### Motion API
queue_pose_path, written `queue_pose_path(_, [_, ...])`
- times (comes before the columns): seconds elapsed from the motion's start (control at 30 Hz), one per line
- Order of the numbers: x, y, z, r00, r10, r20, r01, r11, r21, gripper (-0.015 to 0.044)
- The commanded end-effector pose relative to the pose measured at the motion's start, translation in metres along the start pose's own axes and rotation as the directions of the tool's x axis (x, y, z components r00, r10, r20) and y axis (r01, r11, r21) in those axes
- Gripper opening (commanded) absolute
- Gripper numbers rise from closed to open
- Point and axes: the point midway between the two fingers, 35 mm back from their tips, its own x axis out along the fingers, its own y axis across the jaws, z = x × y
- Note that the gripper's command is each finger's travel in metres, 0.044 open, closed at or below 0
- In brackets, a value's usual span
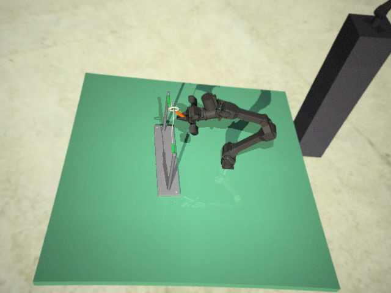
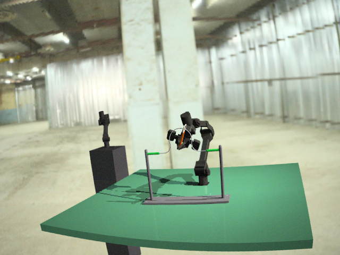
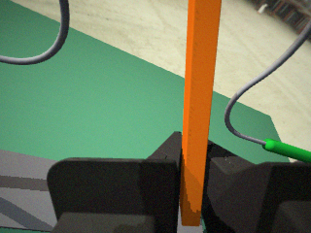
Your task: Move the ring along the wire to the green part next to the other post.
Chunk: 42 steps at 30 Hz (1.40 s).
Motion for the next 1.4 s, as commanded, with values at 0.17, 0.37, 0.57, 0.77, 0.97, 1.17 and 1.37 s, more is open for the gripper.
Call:
queue_pose_path(0.17, [0.000,-0.007,-0.001,0.997,-0.078,0.003,0.078,0.987,-0.138,-0.0150])
queue_pose_path(0.37, [0.000,-0.011,0.000,0.992,-0.127,0.013,0.126,0.966,-0.224,-0.0150])
queue_pose_path(0.57, [-0.001,-0.016,0.001,0.985,-0.173,0.027,0.173,0.935,-0.308,-0.0150])
queue_pose_path(0.77, [-0.002,-0.020,0.002,0.975,-0.218,0.045,0.218,0.895,-0.389,-0.0150])
queue_pose_path(0.97, [-0.003,-0.024,0.004,0.963,-0.260,0.067,0.260,0.846,-0.466,-0.0150])
queue_pose_path(1.17, [-0.004,-0.028,0.007,0.950,-0.299,0.092,0.300,0.788,-0.538,-0.0150])
queue_pose_path(1.37, [-0.005,-0.031,0.009,0.935,-0.335,0.120,0.337,0.722,-0.604,-0.0150])
